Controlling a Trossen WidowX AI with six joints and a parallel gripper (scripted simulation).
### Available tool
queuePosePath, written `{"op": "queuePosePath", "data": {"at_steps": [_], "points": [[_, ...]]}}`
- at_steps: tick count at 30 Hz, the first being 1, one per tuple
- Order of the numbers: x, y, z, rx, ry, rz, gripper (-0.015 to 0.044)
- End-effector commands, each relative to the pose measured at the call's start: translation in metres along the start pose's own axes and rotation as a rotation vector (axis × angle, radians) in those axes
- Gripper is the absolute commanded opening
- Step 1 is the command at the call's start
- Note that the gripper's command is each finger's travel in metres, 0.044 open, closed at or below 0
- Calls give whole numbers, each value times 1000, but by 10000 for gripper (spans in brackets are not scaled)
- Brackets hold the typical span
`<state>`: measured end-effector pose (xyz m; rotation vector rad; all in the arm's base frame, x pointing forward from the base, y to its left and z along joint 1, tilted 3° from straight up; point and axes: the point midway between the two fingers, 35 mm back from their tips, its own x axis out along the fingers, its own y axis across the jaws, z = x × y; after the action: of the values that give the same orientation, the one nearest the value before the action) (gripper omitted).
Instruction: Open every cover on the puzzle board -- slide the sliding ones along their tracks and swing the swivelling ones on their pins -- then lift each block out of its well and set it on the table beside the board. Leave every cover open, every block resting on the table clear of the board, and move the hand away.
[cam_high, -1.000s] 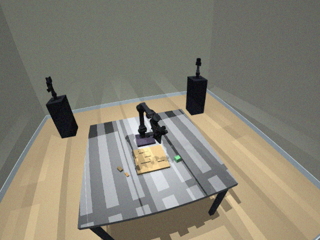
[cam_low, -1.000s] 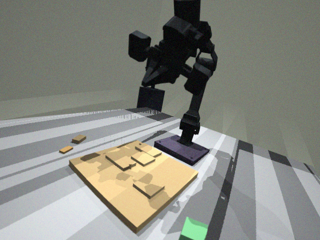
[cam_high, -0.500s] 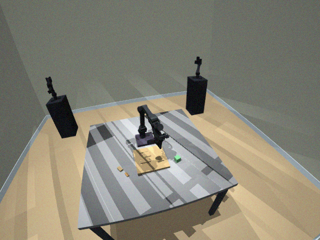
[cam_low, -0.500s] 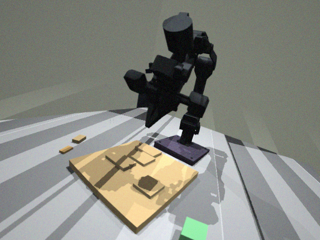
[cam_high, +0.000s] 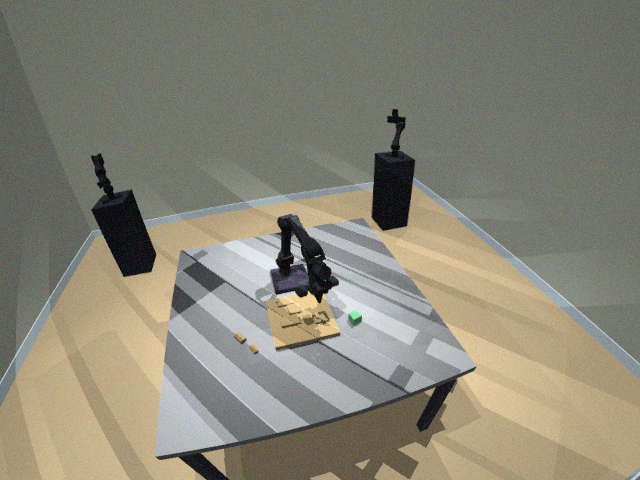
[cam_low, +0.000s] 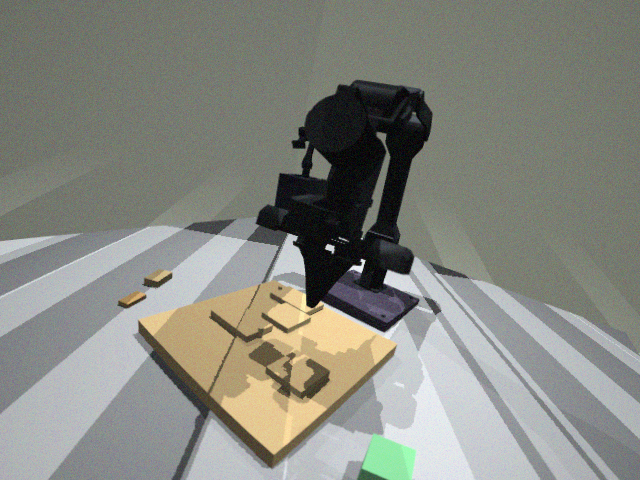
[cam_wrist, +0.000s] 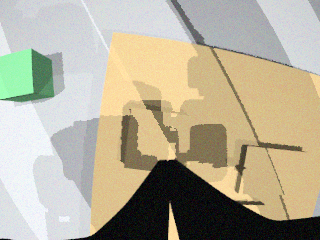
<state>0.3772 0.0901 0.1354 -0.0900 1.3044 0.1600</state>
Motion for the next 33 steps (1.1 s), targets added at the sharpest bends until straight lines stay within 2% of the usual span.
{"op": "queuePosePath", "data": {"at_steps": [1, 10, 33], "points": [[11, 3, -14, 53, 83, 8, 0], [31, 8, -47, 168, 275, -6, 0], [32, 8, -48, 170, 279, -7, 0]]}}
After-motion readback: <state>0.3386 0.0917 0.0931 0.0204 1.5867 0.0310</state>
